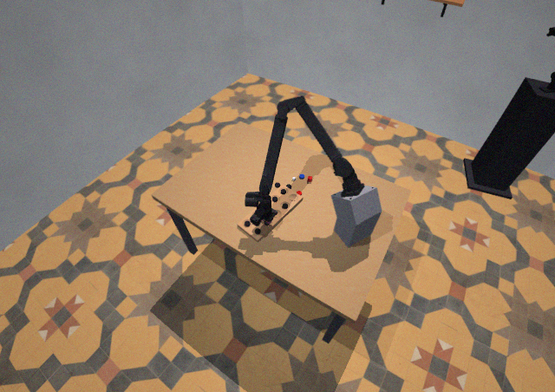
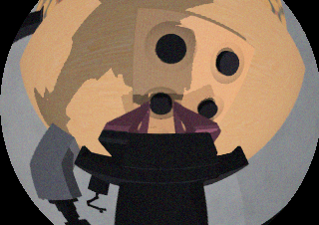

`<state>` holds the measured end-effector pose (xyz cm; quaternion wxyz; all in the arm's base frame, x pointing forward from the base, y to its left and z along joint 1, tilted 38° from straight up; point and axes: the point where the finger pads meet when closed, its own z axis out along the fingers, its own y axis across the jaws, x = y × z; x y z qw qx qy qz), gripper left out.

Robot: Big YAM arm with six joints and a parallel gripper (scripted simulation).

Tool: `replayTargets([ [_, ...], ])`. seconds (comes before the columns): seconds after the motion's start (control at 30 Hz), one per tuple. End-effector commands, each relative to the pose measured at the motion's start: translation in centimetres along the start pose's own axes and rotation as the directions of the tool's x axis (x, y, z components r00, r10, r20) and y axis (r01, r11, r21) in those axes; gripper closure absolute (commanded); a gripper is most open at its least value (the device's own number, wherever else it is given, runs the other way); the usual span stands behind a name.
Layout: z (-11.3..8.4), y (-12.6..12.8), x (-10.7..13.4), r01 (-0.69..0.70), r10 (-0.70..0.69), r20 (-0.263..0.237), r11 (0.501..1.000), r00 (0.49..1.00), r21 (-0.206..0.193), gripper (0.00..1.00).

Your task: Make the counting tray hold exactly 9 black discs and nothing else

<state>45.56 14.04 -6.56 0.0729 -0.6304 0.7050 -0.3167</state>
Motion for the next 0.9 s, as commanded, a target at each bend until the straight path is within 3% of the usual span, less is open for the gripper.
replayTargets([
  [0.0, -3.2, -0.3, -0.8, 0.002, -0.002, 0.021, 1.0, 1.0, 0.017, 0.65],
  [0.13, -7.8, -0.2, -0.7, 0.001, -0.002, 0.022, 1.0, 1.0, 0.017, 0.65],
  [0.2, -10.3, -1.7, -1.4, -0.017, 0.016, 0.038, 0.999, 0.999, 0.037, 0.65],
  [0.27, -11.4, -1.7, -1.4, -0.018, 0.017, 0.039, 0.999, 0.999, 0.037, 0.65],
  [0.33, -11.6, -1.7, -1.4, -0.019, 0.017, 0.039, 0.999, 0.999, 0.037, 0.65],
  [0.37, -9.6, -1.0, -0.2, -0.022, 0.022, 0.001, 1.0, 1.0, 0.004, 0.56],
  [0.5, -9.2, 0.4, 0.4, -0.005, 0.005, -0.011, 1.0, 1.0, -0.016, 0.56],
  [0.6, -9.9, 0.9, -0.6, 0.019, -0.019, 0.006, 1.0, 1.0, -0.007, 0.56],
  [0.67, -11.2, -0.7, -0.9, -0.009, 0.009, 0.031, 1.0, 0.999, 0.024, 0.56],
  [0.87, -10.2, -0.4, -0.5, -0.009, 0.009, 0.014, 1.0, 1.0, 0.008, 0.56],
])
